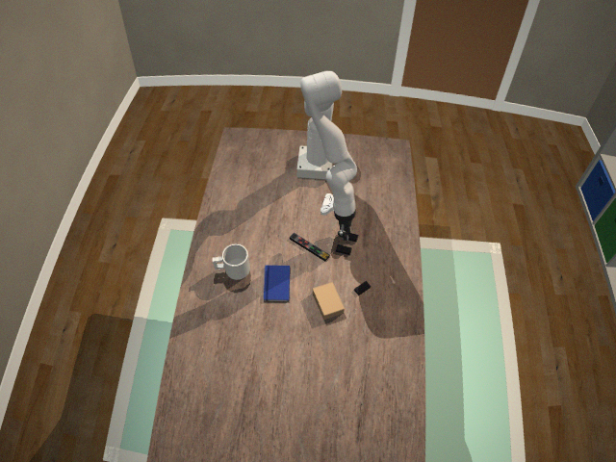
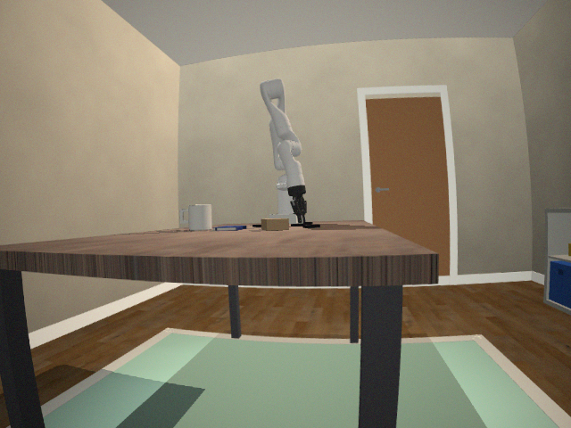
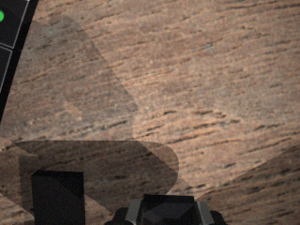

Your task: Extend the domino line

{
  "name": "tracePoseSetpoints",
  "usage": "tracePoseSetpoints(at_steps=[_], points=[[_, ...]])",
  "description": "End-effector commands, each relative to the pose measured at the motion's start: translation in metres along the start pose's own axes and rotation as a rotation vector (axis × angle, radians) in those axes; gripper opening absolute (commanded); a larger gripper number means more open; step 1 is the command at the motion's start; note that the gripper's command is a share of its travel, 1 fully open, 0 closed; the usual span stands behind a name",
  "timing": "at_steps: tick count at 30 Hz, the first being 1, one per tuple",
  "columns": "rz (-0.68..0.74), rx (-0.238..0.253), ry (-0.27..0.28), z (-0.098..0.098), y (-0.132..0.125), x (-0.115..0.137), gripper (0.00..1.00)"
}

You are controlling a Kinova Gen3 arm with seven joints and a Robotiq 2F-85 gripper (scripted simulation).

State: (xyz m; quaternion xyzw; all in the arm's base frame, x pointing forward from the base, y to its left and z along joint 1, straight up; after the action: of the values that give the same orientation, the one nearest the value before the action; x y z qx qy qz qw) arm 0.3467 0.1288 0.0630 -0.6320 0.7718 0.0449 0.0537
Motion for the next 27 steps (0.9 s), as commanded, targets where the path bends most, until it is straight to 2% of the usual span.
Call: tracePoseSetpoints(at_steps=[1, 7, 9, 23, 27], points=[[-0.001, 0.000, -0.001, -0.007, 0.000, -0.002, 0.31], [-0.001, 0.000, -0.001, -0.030, 0.000, -0.005, 0.31], [-0.001, 0.000, -0.001, -0.030, 0.000, -0.005, 0.31], [-0.001, 0.000, -0.001, -0.102, 0.000, -0.015, 0.31], [-0.001, 0.000, -0.001, -0.109, 0.000, -0.016, 0.31]])
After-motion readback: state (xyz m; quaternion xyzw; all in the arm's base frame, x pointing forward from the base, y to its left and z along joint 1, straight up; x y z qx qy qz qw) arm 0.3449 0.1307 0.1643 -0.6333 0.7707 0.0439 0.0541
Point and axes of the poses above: the point where the finger pads meet when closed, its own z axis out along the fingers, its own y axis across the jaws, x = y × z, the point moved 9 cm from there along -z, back along the fingers, and after that the axes turned 1 degree about z, right-handed, at the moved point
